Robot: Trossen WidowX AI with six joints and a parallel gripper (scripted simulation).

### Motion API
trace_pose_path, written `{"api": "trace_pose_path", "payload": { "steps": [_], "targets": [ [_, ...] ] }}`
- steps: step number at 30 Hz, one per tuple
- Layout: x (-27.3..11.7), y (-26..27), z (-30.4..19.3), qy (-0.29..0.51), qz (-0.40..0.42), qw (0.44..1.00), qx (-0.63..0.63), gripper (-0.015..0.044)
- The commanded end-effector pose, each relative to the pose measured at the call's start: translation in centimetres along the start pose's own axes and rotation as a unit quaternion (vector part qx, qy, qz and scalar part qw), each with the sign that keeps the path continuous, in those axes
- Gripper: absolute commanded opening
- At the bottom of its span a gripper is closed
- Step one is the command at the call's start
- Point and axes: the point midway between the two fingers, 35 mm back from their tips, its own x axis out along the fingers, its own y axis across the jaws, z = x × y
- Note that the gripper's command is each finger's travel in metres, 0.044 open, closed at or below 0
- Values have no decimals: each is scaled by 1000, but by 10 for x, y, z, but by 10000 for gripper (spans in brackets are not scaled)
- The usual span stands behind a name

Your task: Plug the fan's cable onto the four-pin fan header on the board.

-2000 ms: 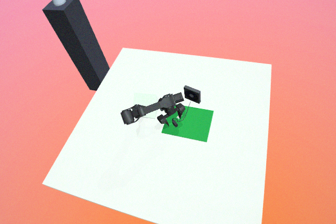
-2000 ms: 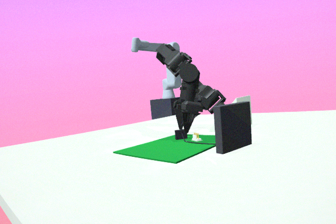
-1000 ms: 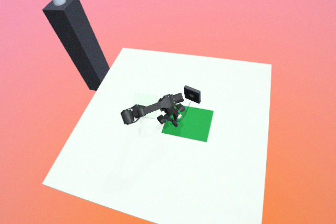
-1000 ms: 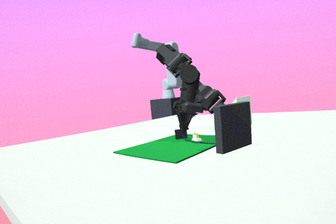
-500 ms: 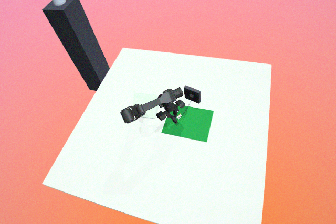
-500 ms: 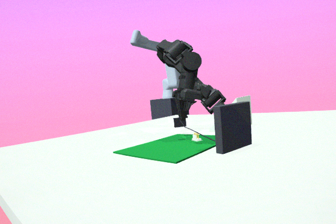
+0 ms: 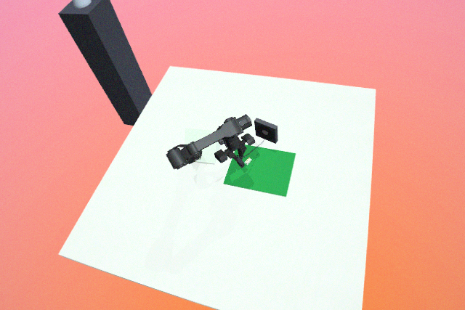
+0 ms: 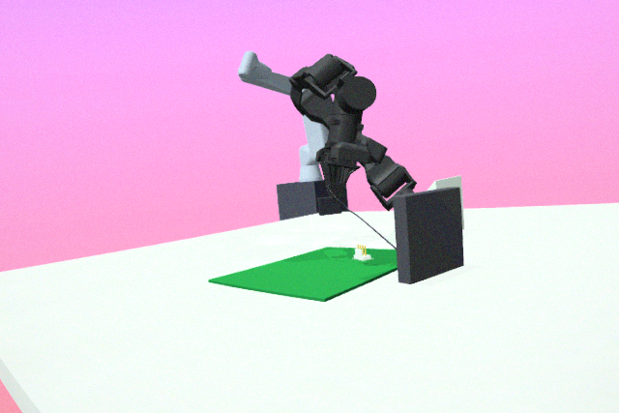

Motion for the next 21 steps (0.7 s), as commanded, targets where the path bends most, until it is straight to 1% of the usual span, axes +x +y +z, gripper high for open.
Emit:
{"api": "trace_pose_path", "payload": {
  "steps": [1,11,21],
  "targets": [
    [-2,-1,-2,-4,1,1000,25,0],
    [-2,-10,-11,-30,9,980,195,0],
    [0,-18,-20,-53,25,932,358,0]
  ]
}}
